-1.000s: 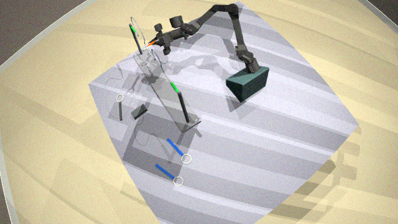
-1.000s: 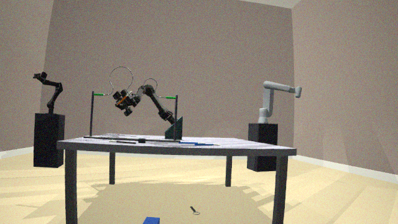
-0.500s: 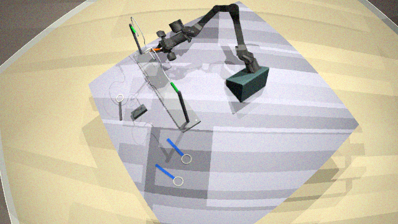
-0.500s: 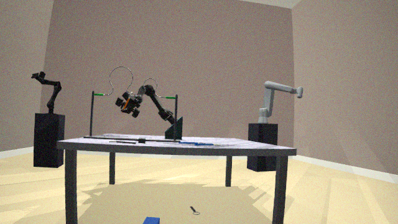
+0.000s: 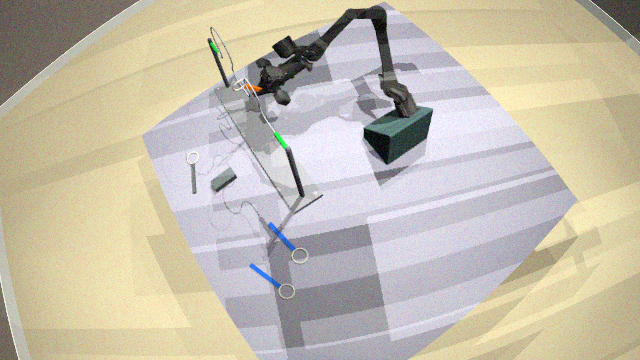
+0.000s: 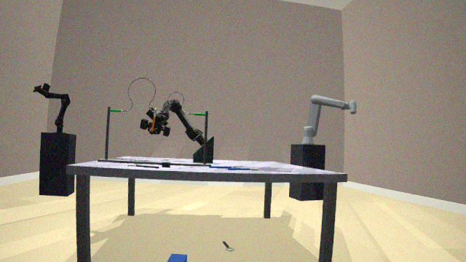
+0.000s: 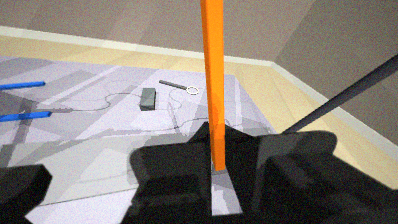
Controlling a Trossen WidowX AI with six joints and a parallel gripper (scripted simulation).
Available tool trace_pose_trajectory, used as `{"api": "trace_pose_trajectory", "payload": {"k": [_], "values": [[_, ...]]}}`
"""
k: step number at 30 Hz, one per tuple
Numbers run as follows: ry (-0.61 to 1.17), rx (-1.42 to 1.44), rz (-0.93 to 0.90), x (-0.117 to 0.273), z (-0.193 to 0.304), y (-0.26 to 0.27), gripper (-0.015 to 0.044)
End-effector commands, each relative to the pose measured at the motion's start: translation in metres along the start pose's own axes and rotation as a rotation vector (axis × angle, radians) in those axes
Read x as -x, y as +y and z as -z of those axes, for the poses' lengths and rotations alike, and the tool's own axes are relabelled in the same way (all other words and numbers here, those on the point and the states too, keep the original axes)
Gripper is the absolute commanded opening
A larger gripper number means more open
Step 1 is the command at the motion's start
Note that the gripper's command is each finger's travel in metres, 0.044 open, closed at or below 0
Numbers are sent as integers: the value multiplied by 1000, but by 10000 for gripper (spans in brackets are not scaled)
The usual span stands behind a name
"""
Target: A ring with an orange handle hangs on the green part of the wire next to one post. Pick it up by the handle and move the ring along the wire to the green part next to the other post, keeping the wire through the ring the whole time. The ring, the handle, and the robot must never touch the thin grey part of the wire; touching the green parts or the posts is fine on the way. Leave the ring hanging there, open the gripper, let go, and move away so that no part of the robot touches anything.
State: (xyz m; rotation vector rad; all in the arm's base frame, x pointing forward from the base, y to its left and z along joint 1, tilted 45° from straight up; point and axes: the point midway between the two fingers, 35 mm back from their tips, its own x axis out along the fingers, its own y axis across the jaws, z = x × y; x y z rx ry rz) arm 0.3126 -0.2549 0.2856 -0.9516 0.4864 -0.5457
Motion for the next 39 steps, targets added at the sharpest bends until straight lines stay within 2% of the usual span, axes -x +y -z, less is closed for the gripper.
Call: {"api": "trace_pose_trajectory", "payload": {"k": [1, 39], "values": [[7, -49, -24, 3, -1, 8, -150], [30, -254, -142, 16, -10, 70, -150]]}}
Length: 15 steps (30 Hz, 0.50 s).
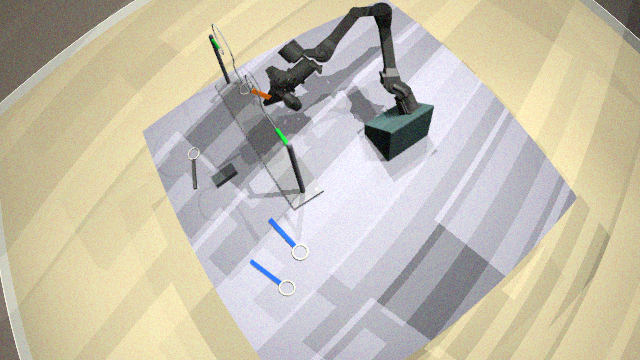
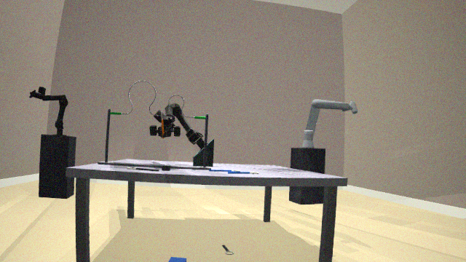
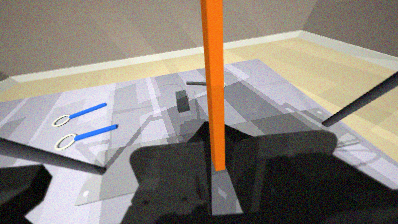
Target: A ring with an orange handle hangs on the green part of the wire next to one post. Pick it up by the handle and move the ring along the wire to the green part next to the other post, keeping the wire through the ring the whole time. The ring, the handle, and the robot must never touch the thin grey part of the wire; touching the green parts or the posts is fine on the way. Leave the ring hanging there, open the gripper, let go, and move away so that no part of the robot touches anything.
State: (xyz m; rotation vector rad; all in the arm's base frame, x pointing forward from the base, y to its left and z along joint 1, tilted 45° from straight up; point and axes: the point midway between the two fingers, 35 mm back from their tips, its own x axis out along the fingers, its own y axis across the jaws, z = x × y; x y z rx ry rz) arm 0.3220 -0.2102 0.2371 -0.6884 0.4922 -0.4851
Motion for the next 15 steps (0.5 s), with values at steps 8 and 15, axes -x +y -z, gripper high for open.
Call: {"api": "trace_pose_trajectory", "payload": {"k": [8, 15], "values": [[17, -122, -69, 4, 0, 26, -150], [30, -229, -129, 8, -3, 44, -150]]}}
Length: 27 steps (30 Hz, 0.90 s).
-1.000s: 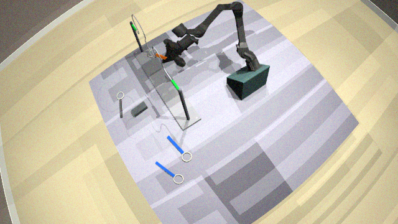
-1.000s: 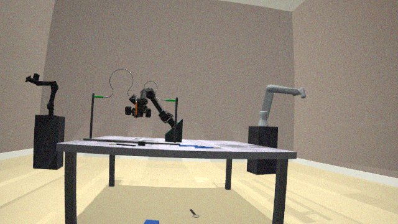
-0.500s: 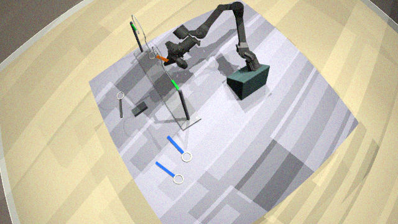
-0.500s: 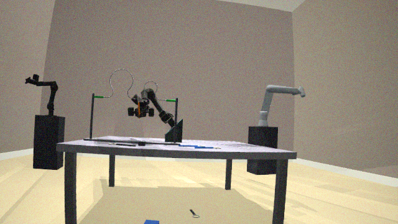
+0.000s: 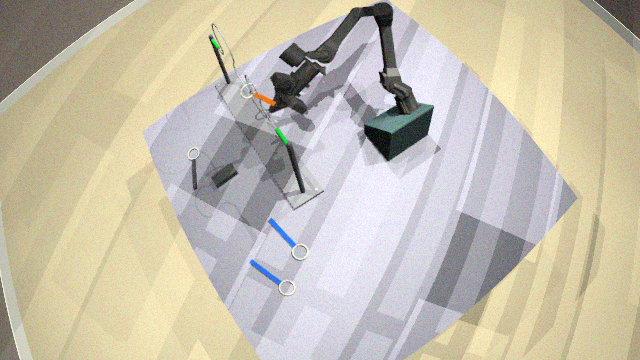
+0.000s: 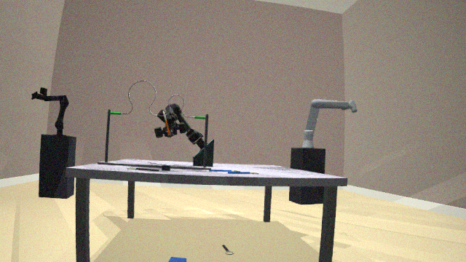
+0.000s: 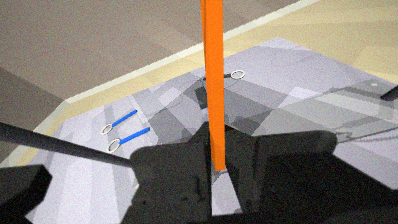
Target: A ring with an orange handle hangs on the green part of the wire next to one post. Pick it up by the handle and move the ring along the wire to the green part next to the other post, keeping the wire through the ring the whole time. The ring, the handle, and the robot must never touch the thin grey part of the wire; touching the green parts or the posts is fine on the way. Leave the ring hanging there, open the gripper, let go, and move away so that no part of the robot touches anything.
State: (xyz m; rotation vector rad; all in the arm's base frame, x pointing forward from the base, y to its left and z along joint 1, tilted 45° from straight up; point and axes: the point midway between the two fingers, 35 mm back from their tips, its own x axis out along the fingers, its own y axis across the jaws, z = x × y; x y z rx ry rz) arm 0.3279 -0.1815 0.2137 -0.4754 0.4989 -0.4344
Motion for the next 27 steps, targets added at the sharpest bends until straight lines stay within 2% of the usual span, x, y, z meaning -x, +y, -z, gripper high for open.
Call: {"api": "trace_pose_trajectory", "payload": {"k": [1, 27], "values": [[6, -62, -34, 2, 0, 11, -150], [74, -611, -346, 29, -30, 91, -150]]}}
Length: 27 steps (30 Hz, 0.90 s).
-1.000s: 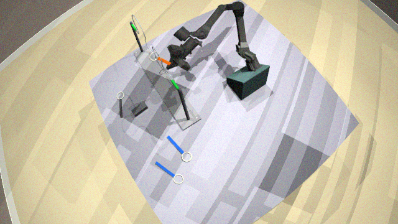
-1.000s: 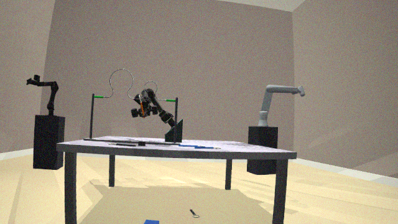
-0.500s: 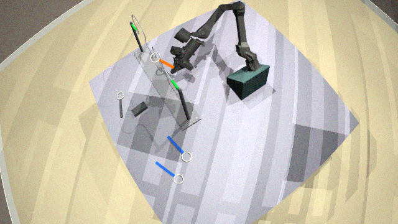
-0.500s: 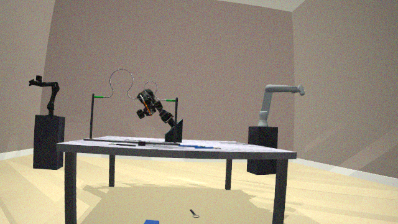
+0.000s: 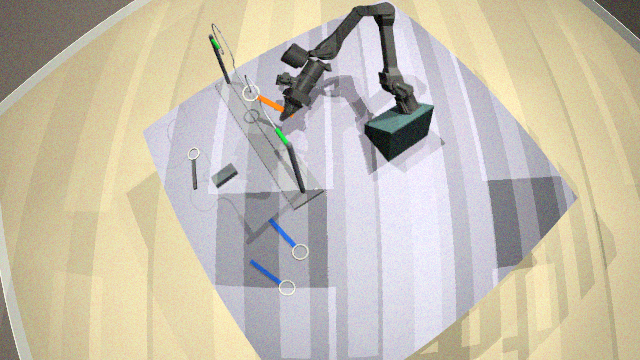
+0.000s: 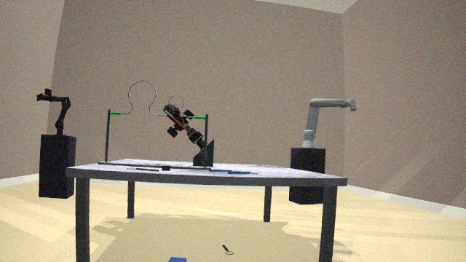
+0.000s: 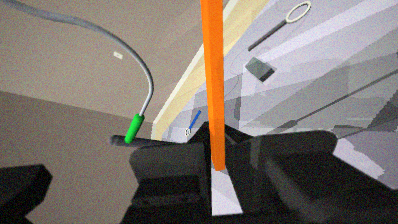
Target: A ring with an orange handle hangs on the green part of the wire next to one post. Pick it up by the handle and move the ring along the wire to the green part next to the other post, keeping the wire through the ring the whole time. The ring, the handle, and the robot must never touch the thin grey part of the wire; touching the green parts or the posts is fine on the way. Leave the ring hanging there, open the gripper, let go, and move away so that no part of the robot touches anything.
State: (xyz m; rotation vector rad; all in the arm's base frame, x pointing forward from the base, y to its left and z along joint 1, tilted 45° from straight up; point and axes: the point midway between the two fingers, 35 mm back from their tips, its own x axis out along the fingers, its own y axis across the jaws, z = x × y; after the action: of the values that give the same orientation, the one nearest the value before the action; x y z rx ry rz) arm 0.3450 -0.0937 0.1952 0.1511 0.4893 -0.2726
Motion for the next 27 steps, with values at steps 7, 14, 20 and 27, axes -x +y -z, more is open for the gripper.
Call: {"api": "trace_pose_trajectory", "payload": {"k": [7, 14, 20, 27], "values": [[22, -210, -122, 8, -6, 35, -150], [41, -361, -207, 15, -13, 57, -150], [57, -487, -278, 22, -21, 75, -150], [74, -621, -354, 31, -34, 92, -150]]}}
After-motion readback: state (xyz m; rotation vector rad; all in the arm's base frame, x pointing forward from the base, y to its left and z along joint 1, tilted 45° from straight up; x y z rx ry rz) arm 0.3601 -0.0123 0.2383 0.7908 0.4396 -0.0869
